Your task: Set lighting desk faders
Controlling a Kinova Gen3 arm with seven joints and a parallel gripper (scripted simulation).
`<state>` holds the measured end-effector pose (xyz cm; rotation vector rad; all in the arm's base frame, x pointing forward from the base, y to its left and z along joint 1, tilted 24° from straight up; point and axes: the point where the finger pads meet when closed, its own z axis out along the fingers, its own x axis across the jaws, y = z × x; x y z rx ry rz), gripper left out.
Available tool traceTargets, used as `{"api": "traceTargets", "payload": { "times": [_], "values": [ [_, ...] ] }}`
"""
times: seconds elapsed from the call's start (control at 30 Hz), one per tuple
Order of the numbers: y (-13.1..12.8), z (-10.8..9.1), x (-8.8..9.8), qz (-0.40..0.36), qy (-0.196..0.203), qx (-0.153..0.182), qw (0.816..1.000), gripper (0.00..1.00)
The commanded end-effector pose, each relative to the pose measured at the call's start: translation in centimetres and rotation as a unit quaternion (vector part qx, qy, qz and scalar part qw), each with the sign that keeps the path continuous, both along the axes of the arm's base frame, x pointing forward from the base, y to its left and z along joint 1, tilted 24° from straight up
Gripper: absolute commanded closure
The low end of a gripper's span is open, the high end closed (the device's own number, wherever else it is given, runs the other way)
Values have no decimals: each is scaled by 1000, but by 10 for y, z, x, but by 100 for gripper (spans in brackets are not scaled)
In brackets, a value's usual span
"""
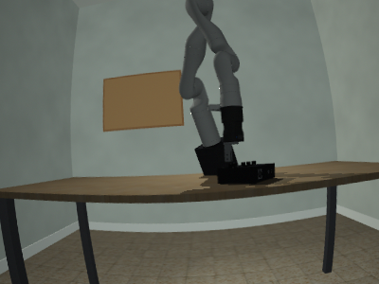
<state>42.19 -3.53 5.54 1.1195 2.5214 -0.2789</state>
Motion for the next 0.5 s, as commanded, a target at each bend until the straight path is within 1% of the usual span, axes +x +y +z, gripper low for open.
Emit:
{"api": "traceTargets", "payload": {
  "times": [0.0, 0.47],
  "values": [
    [2, -1, 1, -5, -3, 3, 1000, 100],
    [2, -1, 1, -5, -3, 3, 1000, 100]
  ]
}}
